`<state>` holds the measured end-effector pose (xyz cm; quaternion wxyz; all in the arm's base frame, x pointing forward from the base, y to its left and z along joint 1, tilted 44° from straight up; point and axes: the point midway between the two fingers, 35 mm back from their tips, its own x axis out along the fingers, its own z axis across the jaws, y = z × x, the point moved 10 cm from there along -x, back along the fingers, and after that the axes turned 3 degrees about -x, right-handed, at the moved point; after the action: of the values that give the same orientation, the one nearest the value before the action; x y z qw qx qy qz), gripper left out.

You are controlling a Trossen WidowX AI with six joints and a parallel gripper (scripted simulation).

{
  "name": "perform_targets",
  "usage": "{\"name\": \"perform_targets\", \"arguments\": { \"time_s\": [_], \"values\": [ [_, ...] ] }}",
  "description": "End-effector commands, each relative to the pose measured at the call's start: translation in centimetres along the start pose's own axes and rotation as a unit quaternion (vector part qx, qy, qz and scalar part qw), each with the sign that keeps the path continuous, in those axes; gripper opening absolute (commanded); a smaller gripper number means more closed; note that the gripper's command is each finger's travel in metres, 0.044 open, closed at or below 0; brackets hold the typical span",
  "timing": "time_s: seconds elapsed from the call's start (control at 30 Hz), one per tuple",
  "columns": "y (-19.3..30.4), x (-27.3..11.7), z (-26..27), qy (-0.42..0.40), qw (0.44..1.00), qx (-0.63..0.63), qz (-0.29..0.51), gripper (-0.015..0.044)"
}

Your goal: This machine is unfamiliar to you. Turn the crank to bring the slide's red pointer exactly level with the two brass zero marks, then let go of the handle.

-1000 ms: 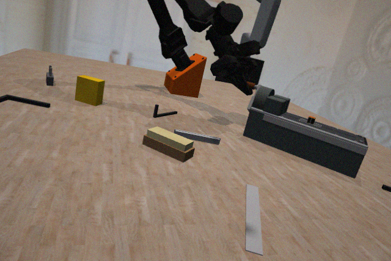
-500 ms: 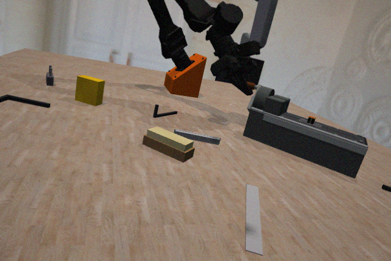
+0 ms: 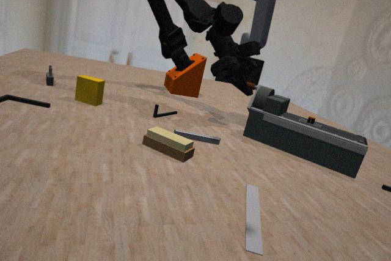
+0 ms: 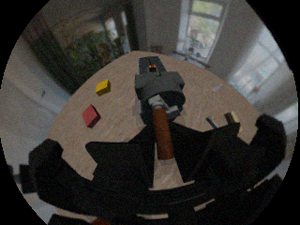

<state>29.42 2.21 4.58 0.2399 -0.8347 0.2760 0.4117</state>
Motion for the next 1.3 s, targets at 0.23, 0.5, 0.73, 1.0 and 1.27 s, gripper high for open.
{"name": "perform_targets", "arguments": {
  "time_s": [0.23, 0.5, 0.73, 1.0, 1.27],
  "values": [
    [0.29, 0.37, 0.62, -0.012, 1.000, -0.003, 0.002, 0.0000],
    [0.34, 0.43, 0.69, -0.012, 1.000, -0.003, 0.002, 0.0000],
    [0.38, 0.49, 0.74, -0.012, 1.000, -0.003, 0.002, 0.0000],
    [0.44, 0.55, 0.81, -0.012, 1.000, -0.003, 0.002, 0.0000],
    [0.51, 0.64, 0.89, -0.012, 1.000, -0.003, 0.002, 0.0000]
  ]
}}
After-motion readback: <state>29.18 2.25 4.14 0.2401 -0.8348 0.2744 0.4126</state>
